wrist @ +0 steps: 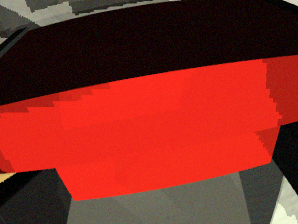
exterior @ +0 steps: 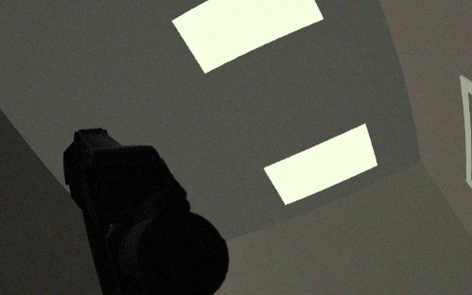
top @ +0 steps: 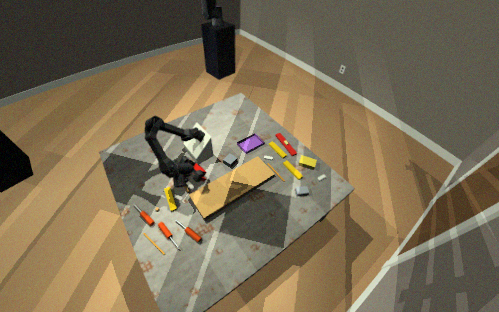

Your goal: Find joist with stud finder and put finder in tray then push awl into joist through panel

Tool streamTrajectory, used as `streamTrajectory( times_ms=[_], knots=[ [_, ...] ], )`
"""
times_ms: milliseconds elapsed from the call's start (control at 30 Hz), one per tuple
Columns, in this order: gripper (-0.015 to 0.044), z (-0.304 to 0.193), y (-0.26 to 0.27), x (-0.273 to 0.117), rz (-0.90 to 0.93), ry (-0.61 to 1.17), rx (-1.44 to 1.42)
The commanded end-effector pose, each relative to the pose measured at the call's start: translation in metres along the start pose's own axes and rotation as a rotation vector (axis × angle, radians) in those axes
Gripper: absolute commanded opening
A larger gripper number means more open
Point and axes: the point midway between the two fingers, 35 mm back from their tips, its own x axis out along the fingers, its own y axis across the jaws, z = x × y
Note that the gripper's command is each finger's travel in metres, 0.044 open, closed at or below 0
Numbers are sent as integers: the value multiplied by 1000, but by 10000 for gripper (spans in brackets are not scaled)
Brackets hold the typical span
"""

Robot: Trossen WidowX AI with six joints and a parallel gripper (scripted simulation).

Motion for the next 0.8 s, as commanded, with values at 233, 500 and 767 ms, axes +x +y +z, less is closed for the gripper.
streamTrajectory(
  times_ms=[233, 500, 767],
  knots=[
    [0, 1, 1, -1, 3, 96, -5],
    [0, 3, 1, -1, 7, 150, -5],
    [0, 4, 1, 0, 4, 191, -6]
  ],
)
